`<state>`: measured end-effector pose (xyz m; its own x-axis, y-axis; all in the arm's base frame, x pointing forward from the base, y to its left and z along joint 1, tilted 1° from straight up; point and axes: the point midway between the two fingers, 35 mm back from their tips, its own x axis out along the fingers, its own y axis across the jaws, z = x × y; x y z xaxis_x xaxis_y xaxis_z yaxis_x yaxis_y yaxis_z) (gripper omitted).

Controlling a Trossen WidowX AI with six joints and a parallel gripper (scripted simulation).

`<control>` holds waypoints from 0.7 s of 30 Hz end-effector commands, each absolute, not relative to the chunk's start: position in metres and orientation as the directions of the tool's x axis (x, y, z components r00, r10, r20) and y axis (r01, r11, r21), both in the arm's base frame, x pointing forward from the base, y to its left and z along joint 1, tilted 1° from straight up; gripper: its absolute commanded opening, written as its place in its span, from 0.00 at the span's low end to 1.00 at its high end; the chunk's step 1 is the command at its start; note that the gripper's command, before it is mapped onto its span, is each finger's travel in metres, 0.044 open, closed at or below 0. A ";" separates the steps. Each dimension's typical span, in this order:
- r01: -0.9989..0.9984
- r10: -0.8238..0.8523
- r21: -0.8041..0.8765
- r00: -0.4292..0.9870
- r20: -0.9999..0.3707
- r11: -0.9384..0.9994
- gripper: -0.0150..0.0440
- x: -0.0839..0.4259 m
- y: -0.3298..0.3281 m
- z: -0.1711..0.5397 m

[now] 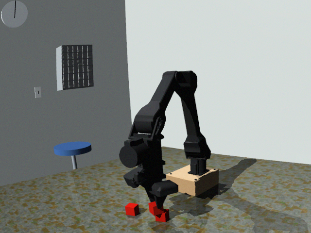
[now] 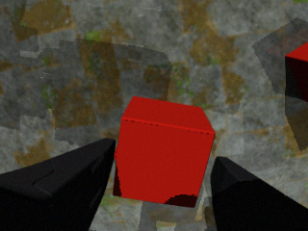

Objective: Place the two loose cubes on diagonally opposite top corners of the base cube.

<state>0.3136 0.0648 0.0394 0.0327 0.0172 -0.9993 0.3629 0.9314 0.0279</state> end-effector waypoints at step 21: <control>0.363 0.019 0.033 0.041 -0.999 0.931 0.60 0.315 0.065 0.068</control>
<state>0.3132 0.0646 0.0631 0.0353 0.0176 -0.9992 0.3631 0.9313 0.0293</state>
